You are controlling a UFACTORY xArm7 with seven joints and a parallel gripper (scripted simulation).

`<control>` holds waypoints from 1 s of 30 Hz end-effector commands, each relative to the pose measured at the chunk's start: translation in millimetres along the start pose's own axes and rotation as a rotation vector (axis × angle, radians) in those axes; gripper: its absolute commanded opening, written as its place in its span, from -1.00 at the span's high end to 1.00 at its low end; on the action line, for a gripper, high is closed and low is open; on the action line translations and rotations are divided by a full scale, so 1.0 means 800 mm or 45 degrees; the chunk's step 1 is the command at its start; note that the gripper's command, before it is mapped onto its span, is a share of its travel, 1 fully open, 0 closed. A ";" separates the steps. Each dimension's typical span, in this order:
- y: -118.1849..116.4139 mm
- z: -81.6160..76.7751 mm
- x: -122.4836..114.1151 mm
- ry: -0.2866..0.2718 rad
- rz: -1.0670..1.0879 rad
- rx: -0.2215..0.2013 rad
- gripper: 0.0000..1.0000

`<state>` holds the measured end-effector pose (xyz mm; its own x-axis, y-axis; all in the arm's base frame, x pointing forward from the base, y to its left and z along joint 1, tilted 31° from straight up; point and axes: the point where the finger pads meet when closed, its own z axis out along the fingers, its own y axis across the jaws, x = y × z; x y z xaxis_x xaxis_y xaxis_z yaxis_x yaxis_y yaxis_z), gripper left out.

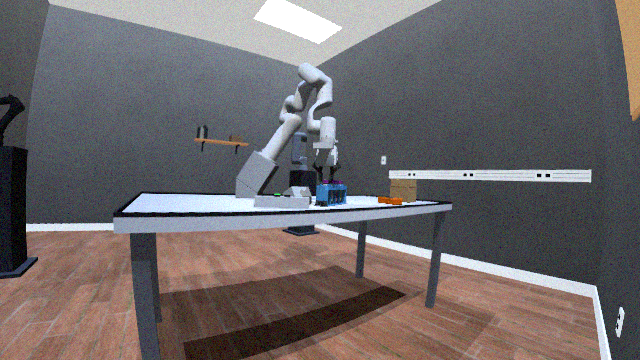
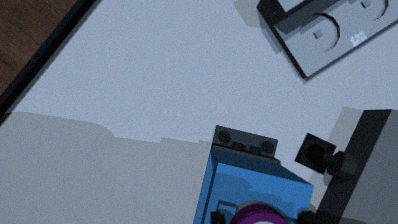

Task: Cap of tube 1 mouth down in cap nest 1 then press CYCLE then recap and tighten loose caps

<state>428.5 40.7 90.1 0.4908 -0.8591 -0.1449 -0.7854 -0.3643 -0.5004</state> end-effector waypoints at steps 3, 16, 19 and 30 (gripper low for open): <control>-0.001 0.004 0.001 0.002 0.001 0.003 0.08; -0.001 0.005 0.001 0.002 0.001 0.003 1.00; -0.001 0.005 0.001 0.002 0.001 0.003 1.00; -0.001 0.005 0.001 0.001 0.128 0.003 1.00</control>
<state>430.1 42.1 86.5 0.4618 -0.8717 -0.1637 -0.8026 -0.3322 -0.4955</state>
